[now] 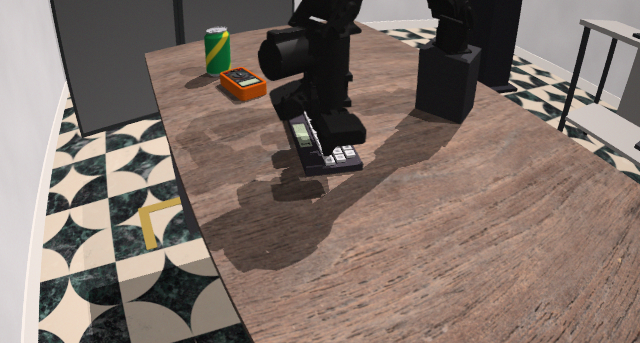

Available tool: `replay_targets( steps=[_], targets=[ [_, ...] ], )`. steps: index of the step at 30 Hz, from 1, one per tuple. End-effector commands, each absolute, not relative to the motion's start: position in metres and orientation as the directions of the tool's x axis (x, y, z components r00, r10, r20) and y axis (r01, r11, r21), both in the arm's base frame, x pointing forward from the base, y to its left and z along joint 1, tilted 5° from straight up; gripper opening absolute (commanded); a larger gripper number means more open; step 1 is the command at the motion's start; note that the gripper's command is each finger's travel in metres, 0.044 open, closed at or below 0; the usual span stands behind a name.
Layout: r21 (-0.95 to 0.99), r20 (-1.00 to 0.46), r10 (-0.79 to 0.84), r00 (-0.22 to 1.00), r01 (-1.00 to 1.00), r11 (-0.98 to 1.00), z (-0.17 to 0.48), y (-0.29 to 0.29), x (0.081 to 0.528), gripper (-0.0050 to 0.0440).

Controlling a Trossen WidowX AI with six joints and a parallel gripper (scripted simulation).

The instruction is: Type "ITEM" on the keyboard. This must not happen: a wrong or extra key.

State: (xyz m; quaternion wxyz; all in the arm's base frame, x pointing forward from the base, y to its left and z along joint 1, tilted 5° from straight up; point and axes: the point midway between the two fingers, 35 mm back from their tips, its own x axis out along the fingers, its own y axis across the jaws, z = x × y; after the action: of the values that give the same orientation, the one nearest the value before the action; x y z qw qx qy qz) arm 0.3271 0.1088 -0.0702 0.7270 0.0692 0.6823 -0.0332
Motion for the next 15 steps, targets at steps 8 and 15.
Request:
replay_targets(
  steps=[8, 15],
  targets=[
    [0.061, -0.995, 0.049, 0.082, 0.142, 0.988, -0.0675, 0.1102, 0.3305, -0.0050],
    [0.056, -0.996, 0.046, 0.073, 0.142, 0.988, -0.0713, 0.1098, 0.3282, -0.0050]
  ],
)
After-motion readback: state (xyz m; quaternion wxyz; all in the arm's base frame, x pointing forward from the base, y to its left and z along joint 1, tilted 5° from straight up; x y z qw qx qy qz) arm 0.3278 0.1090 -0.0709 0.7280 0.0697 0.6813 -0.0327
